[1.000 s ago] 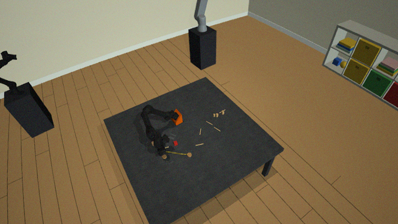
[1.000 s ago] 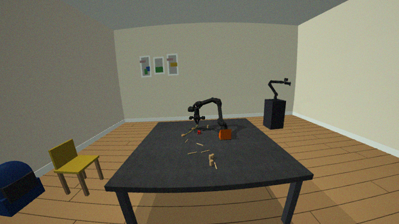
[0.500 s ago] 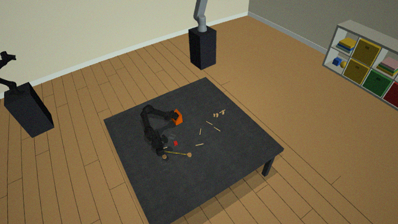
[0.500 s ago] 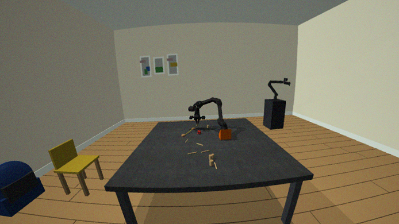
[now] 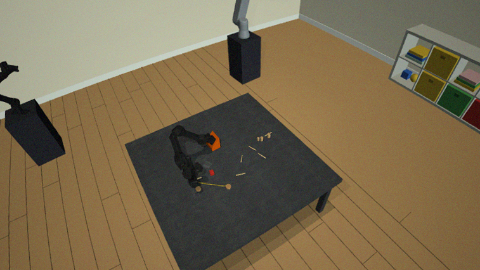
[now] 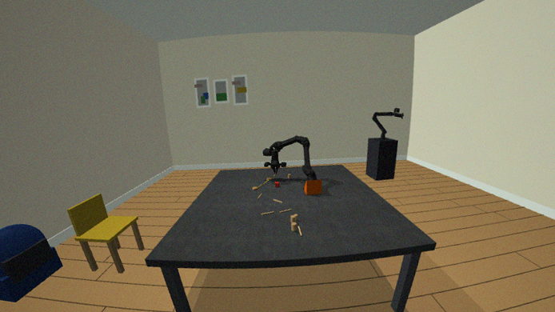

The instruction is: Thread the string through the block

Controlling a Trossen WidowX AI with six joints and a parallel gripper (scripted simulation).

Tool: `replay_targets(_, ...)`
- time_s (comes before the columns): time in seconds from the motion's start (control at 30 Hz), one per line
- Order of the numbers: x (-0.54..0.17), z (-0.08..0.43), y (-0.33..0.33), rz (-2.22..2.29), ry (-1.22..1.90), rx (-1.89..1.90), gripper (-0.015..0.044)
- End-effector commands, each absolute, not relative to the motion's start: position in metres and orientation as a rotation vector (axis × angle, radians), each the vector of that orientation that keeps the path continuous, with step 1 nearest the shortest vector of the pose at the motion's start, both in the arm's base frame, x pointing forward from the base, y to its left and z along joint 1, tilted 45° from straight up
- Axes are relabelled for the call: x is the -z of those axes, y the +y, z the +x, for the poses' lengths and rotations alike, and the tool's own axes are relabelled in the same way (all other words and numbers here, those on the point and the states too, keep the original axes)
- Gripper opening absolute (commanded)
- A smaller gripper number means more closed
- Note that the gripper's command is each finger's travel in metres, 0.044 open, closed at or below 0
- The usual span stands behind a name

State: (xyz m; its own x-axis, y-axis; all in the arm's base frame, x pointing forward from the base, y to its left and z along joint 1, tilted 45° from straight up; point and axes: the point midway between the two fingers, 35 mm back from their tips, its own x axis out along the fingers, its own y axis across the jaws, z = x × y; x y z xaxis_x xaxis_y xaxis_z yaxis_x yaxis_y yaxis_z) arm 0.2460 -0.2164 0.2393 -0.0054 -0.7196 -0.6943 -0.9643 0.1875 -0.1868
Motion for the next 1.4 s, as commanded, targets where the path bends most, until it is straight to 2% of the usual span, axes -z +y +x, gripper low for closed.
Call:
replay_targets(0.0, -0.233, 0.242, -0.217, -1.589, 1.783, -0.465, 0.0)
replay_targets(1.37, -0.193, 0.215, -0.22, -1.589, 1.783, -0.467, 0.0)
